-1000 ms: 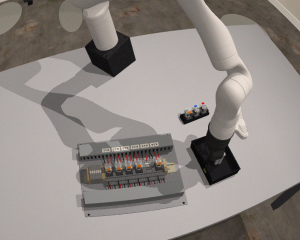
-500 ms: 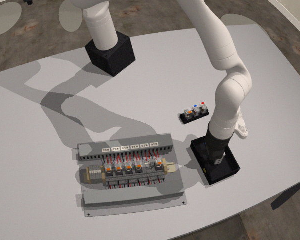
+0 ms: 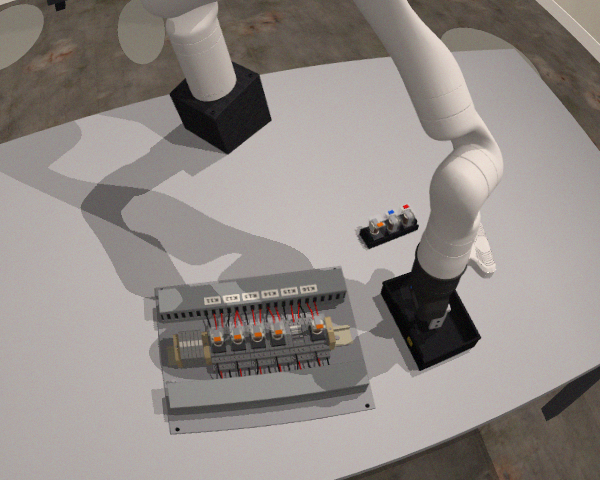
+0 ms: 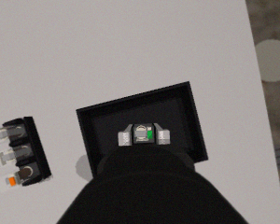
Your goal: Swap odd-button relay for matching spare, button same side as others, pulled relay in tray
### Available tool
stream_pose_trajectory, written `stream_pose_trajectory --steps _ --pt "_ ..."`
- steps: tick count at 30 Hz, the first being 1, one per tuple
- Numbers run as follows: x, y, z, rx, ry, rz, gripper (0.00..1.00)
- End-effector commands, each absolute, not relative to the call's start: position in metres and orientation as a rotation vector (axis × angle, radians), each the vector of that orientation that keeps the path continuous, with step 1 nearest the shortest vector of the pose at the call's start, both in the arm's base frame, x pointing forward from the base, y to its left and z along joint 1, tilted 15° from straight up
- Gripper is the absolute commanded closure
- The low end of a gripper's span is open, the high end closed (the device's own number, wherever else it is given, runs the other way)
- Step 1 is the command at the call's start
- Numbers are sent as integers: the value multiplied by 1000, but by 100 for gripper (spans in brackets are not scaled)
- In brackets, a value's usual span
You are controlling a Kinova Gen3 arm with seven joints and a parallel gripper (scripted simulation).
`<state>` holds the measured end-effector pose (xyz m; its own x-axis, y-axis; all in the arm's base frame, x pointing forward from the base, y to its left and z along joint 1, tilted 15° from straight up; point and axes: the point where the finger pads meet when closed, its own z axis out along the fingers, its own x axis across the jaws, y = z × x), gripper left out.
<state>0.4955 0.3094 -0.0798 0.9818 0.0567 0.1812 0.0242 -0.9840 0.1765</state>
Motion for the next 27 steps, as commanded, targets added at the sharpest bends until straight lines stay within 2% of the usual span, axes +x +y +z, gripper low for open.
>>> stream_pose_trajectory --steps 1,4,5,27 --pt "492 301 -86 2942 56 259 100" --pt "491 301 -86 2941 56 257 100" --pt "495 309 -79 2954 61 279 0" --pt "495 309 -79 2954 61 279 0"
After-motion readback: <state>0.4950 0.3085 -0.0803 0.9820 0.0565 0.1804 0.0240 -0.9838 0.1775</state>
